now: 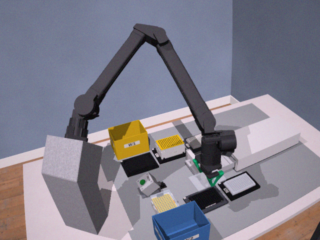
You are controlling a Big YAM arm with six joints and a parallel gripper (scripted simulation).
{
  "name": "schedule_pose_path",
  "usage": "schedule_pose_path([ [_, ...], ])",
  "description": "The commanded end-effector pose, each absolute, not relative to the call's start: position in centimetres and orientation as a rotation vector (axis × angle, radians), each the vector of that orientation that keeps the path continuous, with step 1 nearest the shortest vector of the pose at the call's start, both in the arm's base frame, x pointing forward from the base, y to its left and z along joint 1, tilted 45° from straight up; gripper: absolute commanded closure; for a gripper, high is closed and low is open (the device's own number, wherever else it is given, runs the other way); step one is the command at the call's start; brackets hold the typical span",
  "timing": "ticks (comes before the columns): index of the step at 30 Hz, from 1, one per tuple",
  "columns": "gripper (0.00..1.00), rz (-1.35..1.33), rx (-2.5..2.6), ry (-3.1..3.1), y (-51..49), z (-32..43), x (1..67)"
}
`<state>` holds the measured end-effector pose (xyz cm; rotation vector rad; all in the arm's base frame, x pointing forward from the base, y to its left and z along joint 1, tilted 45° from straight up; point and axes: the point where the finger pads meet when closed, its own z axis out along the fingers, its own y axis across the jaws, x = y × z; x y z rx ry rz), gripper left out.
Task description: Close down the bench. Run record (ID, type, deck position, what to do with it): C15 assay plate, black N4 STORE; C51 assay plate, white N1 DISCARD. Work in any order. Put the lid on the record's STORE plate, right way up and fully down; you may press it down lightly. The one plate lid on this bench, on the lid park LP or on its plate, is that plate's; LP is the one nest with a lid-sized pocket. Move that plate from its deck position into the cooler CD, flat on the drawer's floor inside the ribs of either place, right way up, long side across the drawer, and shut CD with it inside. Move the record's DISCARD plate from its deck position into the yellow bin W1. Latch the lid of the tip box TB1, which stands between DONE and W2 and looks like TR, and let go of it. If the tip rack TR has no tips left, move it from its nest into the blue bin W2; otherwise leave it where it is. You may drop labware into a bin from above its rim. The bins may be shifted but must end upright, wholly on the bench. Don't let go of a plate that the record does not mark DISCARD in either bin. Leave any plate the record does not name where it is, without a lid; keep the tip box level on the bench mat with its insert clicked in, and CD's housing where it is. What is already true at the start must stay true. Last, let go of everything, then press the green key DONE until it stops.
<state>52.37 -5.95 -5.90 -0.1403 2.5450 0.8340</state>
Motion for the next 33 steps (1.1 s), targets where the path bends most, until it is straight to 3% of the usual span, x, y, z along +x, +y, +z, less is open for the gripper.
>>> schedule_pose_path([
  [1,1.00,0.827,-0.159,2.530,-5.27,-4.64,52.74],
  [33,1.00,0.824,-0.161,2.528,-5.11,-4.61,52.77],
])
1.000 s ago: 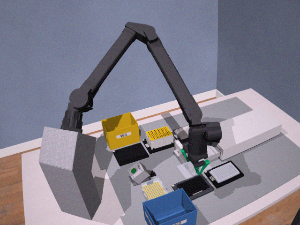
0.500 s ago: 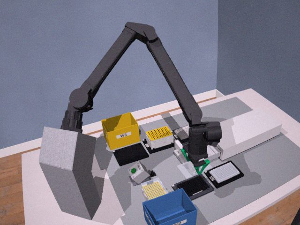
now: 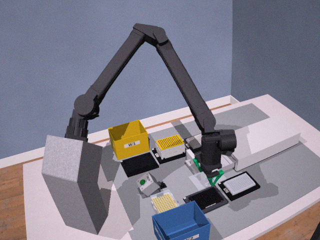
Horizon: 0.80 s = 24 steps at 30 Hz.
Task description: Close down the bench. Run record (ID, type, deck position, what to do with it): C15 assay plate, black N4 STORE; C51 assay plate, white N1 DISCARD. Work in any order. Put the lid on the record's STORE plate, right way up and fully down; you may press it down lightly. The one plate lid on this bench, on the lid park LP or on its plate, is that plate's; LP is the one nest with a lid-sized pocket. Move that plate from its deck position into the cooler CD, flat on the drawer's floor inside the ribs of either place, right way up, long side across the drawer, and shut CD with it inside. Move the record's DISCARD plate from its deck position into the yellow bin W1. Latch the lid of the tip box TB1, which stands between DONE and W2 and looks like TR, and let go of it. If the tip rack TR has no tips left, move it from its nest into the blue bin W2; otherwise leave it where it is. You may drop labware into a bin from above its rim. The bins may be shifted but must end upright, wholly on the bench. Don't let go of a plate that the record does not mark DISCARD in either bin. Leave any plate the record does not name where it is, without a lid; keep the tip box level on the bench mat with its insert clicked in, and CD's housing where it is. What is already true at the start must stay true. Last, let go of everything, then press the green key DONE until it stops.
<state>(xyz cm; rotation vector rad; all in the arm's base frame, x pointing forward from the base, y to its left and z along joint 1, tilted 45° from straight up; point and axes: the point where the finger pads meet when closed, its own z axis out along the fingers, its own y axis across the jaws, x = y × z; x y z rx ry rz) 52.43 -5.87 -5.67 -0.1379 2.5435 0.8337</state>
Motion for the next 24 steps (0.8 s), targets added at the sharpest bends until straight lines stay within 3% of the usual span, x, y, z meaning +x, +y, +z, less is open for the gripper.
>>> schedule_pose_path([
  [1,1.00,0.824,-0.161,2.528,-5.11,-4.58,52.79],
  [24,1.00,0.822,-0.163,2.526,-5.07,-4.68,52.76],
])
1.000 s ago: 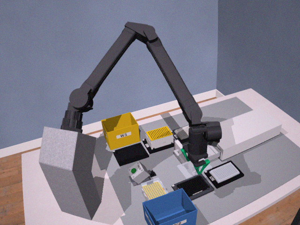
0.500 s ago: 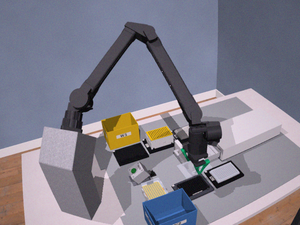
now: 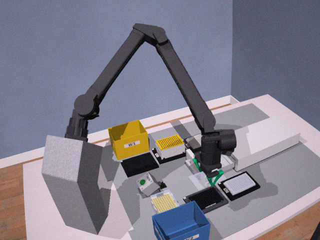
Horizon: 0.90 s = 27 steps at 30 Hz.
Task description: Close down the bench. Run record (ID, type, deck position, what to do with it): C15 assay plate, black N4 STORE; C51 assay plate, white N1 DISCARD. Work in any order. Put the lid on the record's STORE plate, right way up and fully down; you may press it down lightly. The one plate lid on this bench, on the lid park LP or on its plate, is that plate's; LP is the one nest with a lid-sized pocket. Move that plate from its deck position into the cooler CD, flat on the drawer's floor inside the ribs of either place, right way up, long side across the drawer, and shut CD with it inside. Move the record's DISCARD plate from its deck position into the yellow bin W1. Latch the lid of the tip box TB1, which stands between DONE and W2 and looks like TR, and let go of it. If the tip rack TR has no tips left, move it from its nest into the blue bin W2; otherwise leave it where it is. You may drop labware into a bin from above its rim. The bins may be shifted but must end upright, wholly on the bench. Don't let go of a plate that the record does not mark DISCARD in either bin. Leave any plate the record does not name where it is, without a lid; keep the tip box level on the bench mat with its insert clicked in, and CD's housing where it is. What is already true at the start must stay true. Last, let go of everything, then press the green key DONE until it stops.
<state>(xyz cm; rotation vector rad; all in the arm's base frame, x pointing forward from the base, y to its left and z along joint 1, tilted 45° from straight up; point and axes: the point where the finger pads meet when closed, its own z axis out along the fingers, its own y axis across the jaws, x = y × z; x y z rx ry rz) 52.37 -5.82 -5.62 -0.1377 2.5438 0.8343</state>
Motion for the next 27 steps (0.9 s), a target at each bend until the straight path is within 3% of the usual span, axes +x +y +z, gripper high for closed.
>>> schedule_pose_path([
  [1,1.00,0.823,-0.162,2.526,-5.1,-4.7,52.7],
  [27,1.00,0.824,-0.155,2.530,-4.7,-6.1,54.0],
])
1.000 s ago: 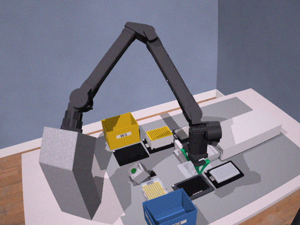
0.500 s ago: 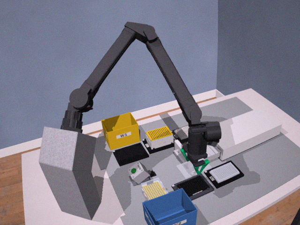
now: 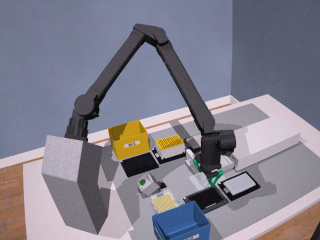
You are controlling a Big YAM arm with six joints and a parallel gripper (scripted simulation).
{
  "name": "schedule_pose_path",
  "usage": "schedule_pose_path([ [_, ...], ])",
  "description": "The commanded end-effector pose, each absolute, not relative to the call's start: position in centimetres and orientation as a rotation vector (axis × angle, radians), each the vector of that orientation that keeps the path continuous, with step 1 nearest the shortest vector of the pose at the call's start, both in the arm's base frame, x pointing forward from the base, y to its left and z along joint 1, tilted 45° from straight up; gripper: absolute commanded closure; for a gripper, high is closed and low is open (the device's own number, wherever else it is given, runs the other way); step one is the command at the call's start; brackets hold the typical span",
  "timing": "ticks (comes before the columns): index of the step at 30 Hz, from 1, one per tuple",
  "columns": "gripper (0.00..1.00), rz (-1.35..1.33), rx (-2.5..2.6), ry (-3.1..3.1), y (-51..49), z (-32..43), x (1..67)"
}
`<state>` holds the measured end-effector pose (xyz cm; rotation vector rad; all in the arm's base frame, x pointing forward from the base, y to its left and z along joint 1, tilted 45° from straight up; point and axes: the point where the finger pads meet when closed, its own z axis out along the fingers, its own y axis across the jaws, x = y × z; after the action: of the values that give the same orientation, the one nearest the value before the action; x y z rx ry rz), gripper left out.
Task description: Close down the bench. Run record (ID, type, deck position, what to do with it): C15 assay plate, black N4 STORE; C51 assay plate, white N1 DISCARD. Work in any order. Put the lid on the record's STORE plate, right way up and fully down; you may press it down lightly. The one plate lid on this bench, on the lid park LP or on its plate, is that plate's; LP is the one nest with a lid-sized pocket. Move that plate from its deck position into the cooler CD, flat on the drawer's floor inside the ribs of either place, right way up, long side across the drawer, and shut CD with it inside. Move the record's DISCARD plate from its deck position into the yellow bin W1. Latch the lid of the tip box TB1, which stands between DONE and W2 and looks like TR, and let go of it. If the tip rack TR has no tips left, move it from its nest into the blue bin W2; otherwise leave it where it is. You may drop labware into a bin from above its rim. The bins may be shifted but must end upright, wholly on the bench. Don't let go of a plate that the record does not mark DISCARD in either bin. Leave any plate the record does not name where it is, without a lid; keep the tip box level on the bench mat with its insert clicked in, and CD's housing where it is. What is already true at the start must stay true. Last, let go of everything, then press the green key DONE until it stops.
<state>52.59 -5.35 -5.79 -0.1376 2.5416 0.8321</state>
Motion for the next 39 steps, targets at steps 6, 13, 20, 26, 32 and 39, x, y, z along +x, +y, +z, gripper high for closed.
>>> schedule_pose_path([
  [6,1.00,0.825,-0.155,2.530,-4.4,-6.5,54.2],
  [13,1.00,0.826,-0.155,2.530,-3.9,-7.3,54.6],
  [20,1.00,0.827,-0.154,2.531,-3.4,-8.0,54.9],
  [26,1.00,0.827,-0.154,2.531,-3.0,-8.4,55.1],
  [32,1.00,0.828,-0.153,2.532,-2.6,-9.0,55.4],
  [39,1.00,0.829,-0.153,2.532,-2.2,-9.5,55.6],
])
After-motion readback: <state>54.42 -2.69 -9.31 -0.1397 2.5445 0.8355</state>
